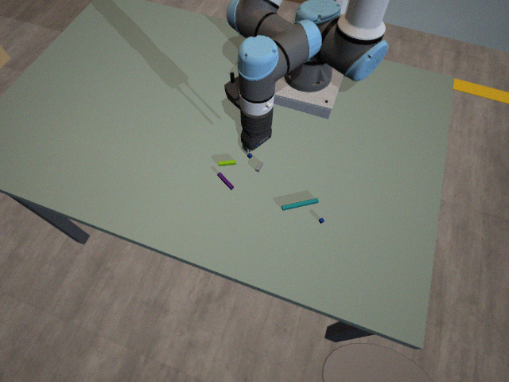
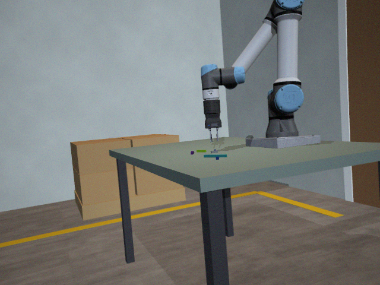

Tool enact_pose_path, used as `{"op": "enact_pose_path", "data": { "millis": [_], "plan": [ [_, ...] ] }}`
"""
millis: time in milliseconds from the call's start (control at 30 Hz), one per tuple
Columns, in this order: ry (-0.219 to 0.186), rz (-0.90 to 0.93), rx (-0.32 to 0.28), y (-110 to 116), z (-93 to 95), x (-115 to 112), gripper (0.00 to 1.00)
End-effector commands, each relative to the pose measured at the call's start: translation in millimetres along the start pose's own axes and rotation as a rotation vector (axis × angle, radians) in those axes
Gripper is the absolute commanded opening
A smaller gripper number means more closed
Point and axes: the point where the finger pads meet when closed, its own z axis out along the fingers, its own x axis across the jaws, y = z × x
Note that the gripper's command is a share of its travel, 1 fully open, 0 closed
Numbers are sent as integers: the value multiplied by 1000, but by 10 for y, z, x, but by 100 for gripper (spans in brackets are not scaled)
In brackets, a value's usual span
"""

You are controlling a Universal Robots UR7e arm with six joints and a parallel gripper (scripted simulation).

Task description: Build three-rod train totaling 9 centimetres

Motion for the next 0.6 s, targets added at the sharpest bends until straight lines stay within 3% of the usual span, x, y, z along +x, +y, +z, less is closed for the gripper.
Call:
{"op": "enact_pose_path", "data": {
  "millis": [0,567],
  "plan": [
    [-1,2,1,-10,114,1,54],
    [-1,2,1,-8,282,2,54]
  ]
}}
